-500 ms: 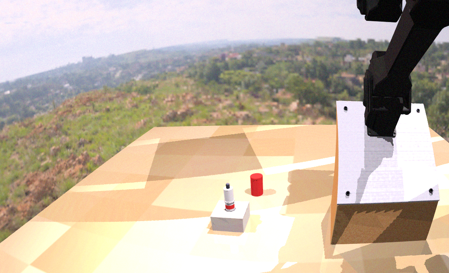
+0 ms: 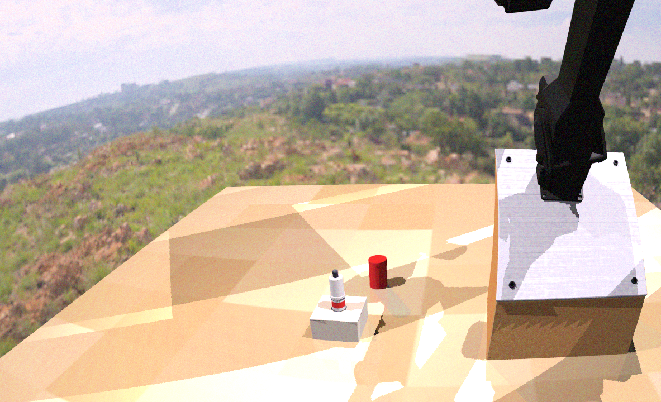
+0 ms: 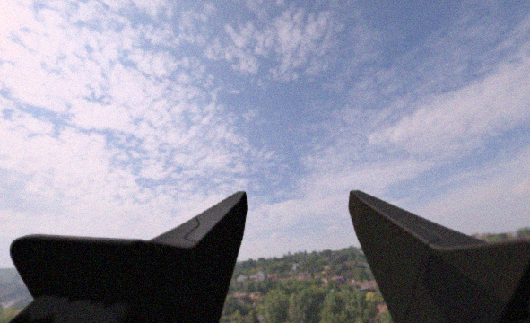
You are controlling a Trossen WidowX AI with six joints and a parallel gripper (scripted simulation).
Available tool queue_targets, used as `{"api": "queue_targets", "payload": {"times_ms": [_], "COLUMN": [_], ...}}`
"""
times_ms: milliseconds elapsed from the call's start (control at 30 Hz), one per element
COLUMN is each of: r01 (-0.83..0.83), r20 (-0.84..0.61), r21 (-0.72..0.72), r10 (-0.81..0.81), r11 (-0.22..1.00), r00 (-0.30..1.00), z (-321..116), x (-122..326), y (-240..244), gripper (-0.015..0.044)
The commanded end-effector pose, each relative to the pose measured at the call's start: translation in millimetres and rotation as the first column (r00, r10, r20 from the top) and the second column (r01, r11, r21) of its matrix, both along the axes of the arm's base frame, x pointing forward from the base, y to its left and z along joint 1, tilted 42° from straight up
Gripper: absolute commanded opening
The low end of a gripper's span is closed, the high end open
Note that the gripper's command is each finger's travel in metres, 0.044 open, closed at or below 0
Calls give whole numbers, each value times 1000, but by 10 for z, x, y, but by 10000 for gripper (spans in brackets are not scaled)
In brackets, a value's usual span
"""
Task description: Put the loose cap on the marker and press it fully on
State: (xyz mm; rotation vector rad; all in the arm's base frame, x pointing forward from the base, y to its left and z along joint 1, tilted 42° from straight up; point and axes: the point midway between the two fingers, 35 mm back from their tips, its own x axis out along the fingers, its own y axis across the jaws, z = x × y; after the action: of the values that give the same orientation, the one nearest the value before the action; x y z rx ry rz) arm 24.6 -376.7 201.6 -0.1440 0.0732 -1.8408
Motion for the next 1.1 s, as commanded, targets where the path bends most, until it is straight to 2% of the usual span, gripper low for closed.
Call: {"api": "queue_targets", "payload": {"times_ms": [0,133,267,433,567,700,833,967,1067], "r01": [-162,-315,-415,-467,-437,-390,-299,-158,-35], "r20": [-135,-239,-283,-247,-157,-67,87,280,416], "r21": [182,391,577,764,873,919,941,907,846], "r10": [188,426,649,870,974,998,965,841,701], "r11": [970,865,704,445,214,57,-161,-389,-532], "r00": [973,872,706,426,164,-14,-246,-463,-579], "z": [-335,-765,-1195,-1712,-2129,-2373,-2640,-2853,-2949], "x": [492,1045,1529,2044,2343,2494,2661,2764,2774], "y": [-138,-147,-7,345,775,1105,1600,2207,2660], "gripper": [249,249,249,249,249,249,249,249,249]}}
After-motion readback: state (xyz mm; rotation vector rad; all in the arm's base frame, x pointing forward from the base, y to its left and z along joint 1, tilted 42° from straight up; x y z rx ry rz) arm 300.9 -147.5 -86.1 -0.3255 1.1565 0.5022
